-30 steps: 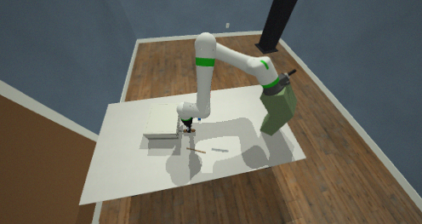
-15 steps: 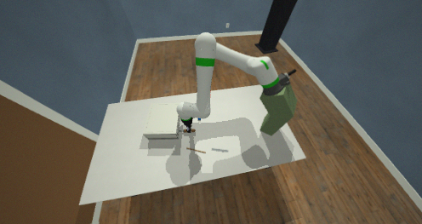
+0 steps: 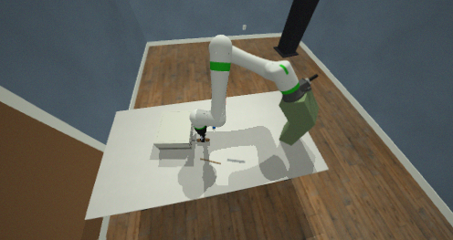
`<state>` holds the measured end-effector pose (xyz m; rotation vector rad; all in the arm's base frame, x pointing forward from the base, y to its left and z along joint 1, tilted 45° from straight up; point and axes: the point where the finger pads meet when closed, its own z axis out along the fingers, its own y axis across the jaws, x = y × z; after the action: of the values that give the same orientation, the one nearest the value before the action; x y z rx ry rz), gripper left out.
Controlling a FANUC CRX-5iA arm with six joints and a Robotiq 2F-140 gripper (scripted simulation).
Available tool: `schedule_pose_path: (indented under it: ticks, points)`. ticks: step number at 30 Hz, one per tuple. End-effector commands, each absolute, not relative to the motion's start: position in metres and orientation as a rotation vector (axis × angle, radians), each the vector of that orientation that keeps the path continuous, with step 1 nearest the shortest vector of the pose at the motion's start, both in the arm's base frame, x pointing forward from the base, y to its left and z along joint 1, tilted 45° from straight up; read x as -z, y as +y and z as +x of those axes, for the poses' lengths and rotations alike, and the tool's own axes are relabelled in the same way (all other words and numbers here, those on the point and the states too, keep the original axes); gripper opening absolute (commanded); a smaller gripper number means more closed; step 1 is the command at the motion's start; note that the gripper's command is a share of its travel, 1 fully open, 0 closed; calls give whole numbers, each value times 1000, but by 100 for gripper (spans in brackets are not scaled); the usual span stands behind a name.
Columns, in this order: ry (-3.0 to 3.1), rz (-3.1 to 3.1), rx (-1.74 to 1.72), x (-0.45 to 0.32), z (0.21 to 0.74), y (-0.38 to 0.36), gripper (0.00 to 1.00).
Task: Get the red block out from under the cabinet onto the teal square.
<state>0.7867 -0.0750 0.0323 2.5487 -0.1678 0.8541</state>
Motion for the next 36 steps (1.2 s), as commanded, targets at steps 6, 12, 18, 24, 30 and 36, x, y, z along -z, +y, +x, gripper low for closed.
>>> schedule_pose_path:
  ticks: [6, 12, 18, 24, 30, 36]
  points:
    - [-168, 2549, -855, -33, 787, -75, 0]
    - [-168, 2549, -855, -34, 786, -79, 0]
    - [-167, 2549, -854, -39, 783, -90, 0]
    - [-167, 2549, -854, -43, 780, -100, 0]
    - [-167, 2549, -854, -50, 775, -117, 0]
    - [-167, 2549, -854, -55, 772, -130, 0]
